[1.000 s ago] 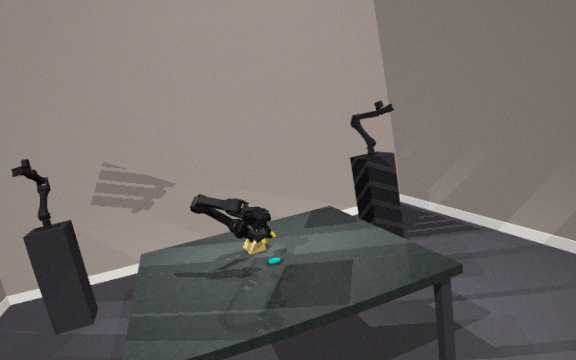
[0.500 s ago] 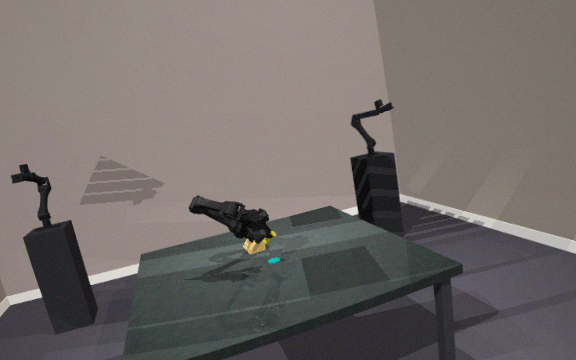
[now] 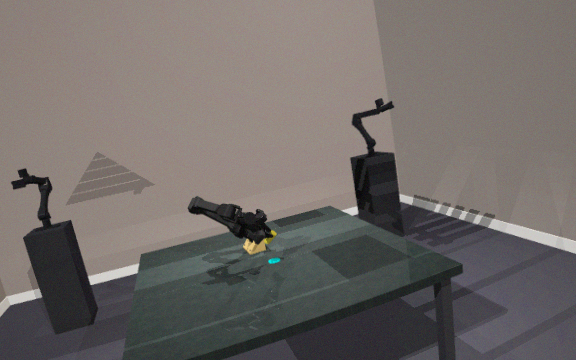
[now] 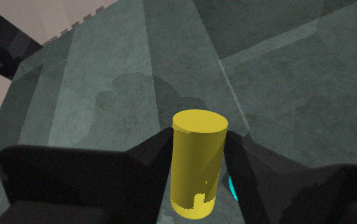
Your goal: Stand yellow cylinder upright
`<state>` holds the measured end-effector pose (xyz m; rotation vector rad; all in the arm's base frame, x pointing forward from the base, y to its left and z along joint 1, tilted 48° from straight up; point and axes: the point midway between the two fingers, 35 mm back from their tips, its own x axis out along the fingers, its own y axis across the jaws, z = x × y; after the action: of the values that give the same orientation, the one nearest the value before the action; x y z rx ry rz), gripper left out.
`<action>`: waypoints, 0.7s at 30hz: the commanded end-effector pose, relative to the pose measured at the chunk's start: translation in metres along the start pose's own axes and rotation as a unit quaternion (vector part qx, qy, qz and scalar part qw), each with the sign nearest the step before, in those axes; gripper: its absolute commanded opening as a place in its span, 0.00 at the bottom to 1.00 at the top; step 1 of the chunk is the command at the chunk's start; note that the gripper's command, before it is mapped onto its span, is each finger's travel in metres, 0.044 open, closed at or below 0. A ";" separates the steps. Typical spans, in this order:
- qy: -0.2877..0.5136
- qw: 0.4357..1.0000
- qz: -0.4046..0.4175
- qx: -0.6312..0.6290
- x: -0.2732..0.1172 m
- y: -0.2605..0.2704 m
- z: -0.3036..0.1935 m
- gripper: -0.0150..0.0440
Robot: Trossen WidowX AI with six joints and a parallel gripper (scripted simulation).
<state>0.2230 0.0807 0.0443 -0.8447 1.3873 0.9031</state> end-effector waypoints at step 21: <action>-0.089 0.996 -0.006 -0.024 -0.004 0.000 0.001 0.43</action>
<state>0.2245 0.0806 0.0473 -0.7941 1.2392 0.9680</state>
